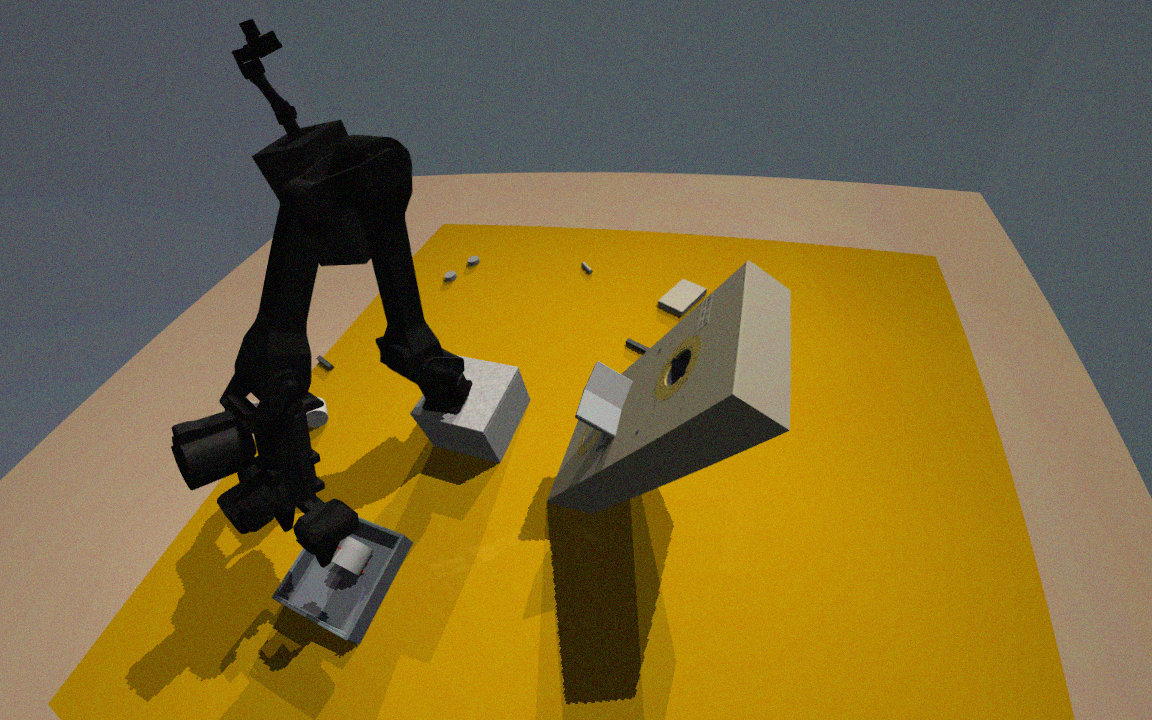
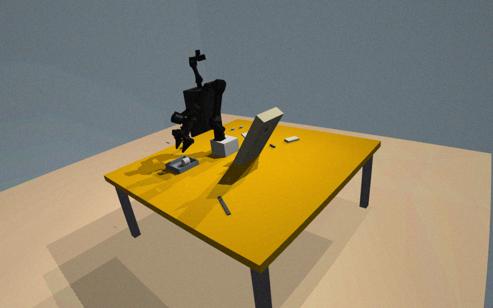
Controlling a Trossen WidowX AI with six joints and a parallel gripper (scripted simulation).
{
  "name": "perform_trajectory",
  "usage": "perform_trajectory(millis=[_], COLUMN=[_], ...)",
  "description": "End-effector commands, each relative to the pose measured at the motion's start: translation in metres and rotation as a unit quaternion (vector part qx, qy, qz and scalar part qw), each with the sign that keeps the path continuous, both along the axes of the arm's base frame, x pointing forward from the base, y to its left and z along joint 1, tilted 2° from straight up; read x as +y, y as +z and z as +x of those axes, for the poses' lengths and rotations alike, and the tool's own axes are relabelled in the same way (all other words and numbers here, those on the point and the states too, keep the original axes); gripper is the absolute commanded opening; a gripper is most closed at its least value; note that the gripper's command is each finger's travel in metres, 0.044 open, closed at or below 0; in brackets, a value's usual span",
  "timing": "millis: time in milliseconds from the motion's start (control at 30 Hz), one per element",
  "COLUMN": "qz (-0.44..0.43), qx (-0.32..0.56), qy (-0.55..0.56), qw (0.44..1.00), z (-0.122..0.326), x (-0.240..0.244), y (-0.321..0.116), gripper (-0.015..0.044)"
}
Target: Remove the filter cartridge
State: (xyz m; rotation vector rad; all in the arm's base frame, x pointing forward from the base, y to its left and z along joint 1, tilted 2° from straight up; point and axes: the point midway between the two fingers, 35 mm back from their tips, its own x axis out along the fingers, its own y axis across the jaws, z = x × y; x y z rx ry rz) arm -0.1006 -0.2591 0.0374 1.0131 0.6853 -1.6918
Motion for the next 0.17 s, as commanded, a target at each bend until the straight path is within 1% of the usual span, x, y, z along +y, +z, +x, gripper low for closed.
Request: perform_trajectory(millis=[0, 133], qz=[-0.001, -0.001], qx=[0.0, 0.0], qy=[0.0, 0.0], qw=[1.0, 1.0], z=[0.0, 0.0], x=[0.0, 0.0], y=[-0.0001, -0.0001], gripper=[0.044, 0.044])
